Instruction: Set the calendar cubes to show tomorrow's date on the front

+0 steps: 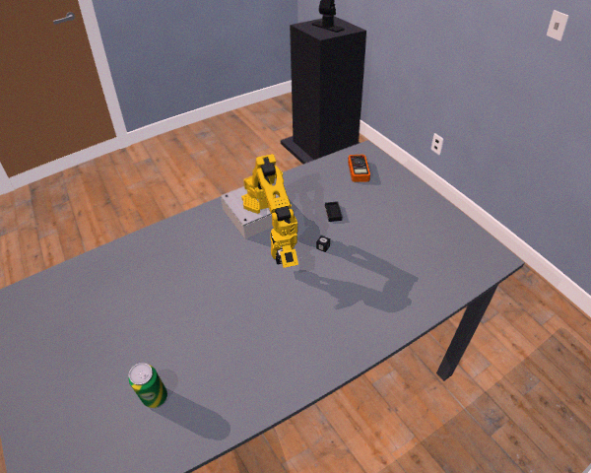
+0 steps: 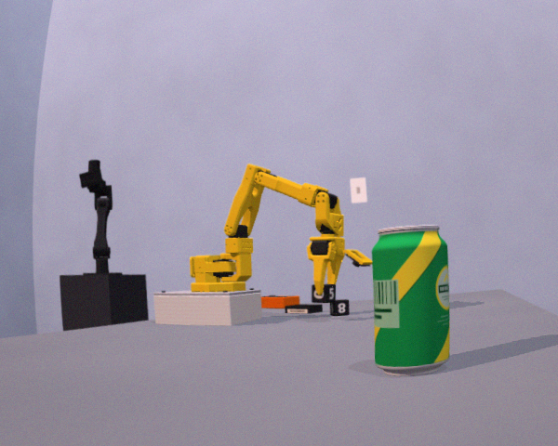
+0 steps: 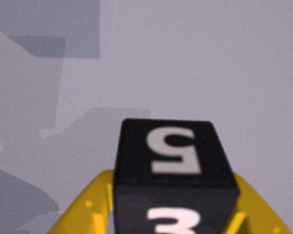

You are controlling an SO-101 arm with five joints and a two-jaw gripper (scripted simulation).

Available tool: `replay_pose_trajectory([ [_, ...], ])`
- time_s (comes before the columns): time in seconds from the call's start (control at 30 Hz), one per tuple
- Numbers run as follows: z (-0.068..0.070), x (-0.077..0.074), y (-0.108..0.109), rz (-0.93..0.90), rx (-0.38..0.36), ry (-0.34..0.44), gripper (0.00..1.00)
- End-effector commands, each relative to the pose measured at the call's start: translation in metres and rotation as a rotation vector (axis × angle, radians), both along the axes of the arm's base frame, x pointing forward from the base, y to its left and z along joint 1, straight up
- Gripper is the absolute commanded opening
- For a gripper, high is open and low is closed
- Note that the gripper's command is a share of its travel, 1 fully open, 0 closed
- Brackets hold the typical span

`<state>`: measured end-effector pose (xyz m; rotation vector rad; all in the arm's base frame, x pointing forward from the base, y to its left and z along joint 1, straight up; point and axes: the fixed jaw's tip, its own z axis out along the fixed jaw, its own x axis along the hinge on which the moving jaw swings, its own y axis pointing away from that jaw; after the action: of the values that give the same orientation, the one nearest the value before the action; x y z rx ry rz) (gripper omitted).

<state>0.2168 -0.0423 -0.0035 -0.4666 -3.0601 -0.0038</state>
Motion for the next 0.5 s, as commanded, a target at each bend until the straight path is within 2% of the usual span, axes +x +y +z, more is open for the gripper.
replay_pose_trajectory([
  [0.0, 0.008, 0.005, 0.001, 0.000, -0.006, -0.030, 0.00],
  [0.23, 0.008, 0.006, 0.005, 0.018, -0.006, -0.030, 0.00],
  [0.47, 0.004, 0.009, 0.028, 0.116, -0.004, -0.031, 0.00],
])
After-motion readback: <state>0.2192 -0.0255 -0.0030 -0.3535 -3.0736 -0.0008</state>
